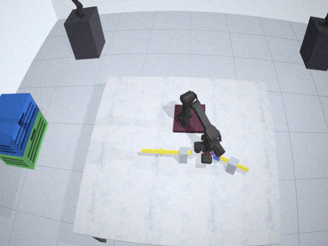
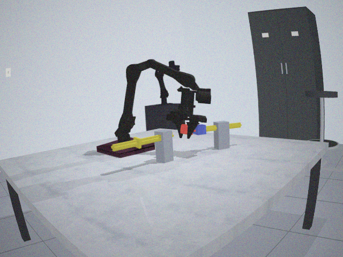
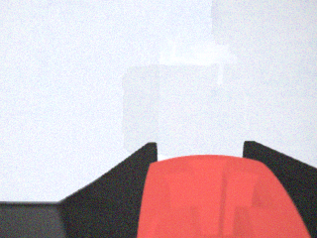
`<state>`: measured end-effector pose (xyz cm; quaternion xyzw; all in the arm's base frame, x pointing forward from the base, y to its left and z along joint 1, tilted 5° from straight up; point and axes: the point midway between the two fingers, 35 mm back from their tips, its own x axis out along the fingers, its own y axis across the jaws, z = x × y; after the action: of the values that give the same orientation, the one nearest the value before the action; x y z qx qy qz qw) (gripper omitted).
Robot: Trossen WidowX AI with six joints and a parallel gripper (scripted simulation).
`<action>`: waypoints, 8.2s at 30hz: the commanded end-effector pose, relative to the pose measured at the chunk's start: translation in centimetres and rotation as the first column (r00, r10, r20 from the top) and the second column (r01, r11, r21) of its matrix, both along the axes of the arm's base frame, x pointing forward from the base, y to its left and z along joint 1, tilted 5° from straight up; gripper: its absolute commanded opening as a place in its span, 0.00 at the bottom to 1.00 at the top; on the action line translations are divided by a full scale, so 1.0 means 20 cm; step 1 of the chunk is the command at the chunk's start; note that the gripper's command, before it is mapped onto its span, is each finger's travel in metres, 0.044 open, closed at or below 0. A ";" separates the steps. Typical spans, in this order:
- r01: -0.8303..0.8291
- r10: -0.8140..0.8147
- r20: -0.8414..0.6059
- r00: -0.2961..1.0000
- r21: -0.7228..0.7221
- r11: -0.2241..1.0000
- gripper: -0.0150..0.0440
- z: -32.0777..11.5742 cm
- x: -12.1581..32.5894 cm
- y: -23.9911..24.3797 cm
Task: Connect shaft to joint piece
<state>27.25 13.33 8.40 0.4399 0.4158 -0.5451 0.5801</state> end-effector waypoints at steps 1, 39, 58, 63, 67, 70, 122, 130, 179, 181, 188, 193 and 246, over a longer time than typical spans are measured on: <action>-0.002 0.002 -0.001 1.000 0.001 1.000 0.56 0.00 0.00 0.00; -0.002 0.002 -0.001 1.000 0.001 1.000 0.56 0.00 0.00 0.00; -0.002 0.002 -0.001 1.000 0.001 1.000 0.56 0.00 0.00 0.00; -0.002 0.002 -0.001 1.000 0.001 1.000 0.56 0.00 0.00 0.00; -0.002 0.002 -0.001 1.000 0.001 1.000 0.56 0.00 0.00 0.00; -0.002 0.002 -0.001 1.000 0.001 1.000 0.56 0.00 0.00 0.00; 0.019 -0.021 0.002 1.000 0.260 0.965 0.25 -0.06 0.00 -0.01; 0.019 -0.021 0.002 1.000 0.260 0.965 0.25 -0.06 0.00 -0.01; 0.027 -0.027 0.011 1.000 0.005 1.000 1.00 0.08 -0.02 0.02; 0.022 -0.022 0.010 1.000 0.006 1.000 1.00 0.08 -0.02 0.02; -0.185 0.186 -0.031 0.982 0.029 0.982 1.00 0.18 -0.01 0.03; -0.344 0.347 -0.054 0.936 0.050 0.937 1.00 0.27 0.00 0.04; -0.788 0.800 -0.063 0.596 0.142 0.599 0.38 0.64 0.07 -0.42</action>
<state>28.08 7.34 21.98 0.1638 0.6369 -0.1959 0.7274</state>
